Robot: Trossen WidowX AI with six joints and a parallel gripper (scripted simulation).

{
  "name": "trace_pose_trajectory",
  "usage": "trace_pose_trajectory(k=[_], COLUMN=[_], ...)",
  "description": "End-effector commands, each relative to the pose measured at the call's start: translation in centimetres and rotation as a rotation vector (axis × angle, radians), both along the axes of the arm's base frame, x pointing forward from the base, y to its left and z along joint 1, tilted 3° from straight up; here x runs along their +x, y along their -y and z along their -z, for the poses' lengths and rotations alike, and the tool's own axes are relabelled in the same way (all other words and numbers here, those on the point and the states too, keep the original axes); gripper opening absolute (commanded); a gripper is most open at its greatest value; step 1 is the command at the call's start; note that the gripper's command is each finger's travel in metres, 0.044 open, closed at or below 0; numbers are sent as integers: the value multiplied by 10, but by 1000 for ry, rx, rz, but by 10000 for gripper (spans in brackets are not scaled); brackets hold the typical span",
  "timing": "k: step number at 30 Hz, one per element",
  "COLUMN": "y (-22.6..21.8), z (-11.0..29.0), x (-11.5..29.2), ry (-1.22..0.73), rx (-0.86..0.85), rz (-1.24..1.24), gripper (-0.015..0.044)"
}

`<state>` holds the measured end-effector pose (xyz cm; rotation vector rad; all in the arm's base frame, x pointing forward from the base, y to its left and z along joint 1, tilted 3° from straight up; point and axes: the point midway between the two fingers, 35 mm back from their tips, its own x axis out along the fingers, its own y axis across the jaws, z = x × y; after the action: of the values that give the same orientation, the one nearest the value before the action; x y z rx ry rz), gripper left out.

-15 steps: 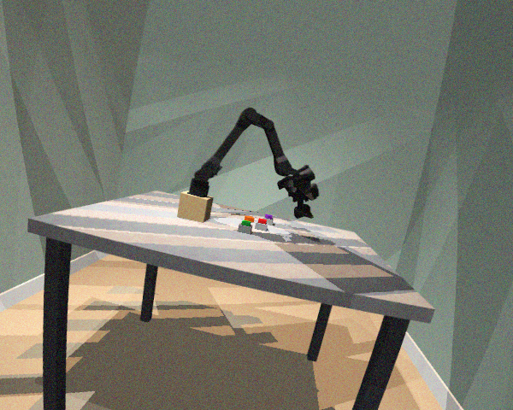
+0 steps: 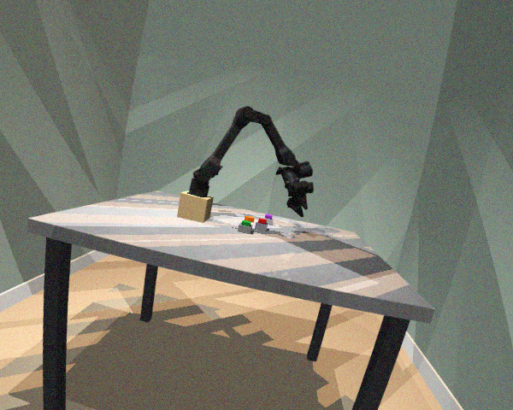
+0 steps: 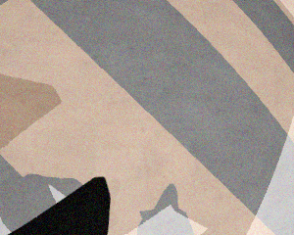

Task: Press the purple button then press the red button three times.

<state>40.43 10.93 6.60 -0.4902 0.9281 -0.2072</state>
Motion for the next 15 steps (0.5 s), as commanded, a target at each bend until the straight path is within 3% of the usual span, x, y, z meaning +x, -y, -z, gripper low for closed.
trace_pose_trajectory(k=[1, 11, 15], y=[-61, -107, -108], z=[-6, -28, -29], x=[-51, -129, -133], ry=[-229, -540, -554], rx=[282, 495, 502], rz=[-8, 95, 102], gripper=[400, 400, 400])
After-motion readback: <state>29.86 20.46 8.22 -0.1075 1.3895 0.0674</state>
